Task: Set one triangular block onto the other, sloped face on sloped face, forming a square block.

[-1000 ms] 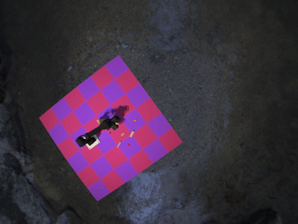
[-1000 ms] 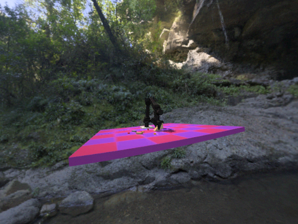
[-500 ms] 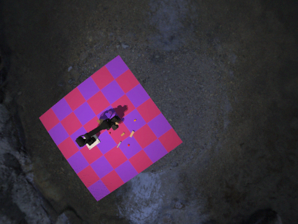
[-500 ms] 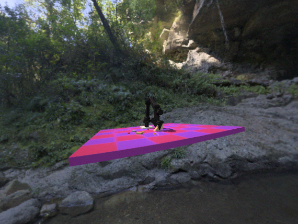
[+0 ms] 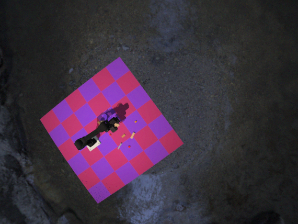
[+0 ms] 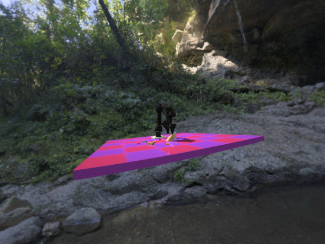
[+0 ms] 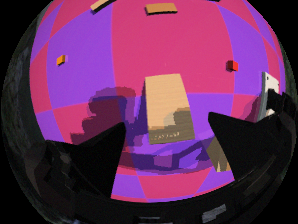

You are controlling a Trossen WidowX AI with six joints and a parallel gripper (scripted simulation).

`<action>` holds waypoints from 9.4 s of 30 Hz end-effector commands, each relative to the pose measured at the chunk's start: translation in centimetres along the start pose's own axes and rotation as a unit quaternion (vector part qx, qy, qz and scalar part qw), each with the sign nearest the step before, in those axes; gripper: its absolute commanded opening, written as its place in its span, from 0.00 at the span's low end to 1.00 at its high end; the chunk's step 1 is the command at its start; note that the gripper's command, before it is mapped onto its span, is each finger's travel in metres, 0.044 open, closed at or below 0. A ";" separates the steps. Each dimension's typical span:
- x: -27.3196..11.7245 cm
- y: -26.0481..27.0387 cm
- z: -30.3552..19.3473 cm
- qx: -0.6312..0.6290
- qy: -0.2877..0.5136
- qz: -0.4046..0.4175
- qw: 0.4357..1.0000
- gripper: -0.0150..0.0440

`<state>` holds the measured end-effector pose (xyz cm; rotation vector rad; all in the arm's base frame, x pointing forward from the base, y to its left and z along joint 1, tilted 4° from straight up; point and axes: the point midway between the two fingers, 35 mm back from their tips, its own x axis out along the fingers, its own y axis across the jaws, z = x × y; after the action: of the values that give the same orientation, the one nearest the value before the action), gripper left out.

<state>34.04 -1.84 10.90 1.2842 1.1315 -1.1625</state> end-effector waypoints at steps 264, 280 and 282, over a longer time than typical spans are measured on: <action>5.8 -0.6 11.2 -0.008 0.293 -0.005 0.956 0.44; -1.1 -0.4 11.3 0.011 0.286 0.006 0.958 0.25; -2.0 -0.5 11.2 0.014 0.285 0.007 0.958 0.25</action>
<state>33.03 -13.10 10.96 1.6954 1.5361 -0.8129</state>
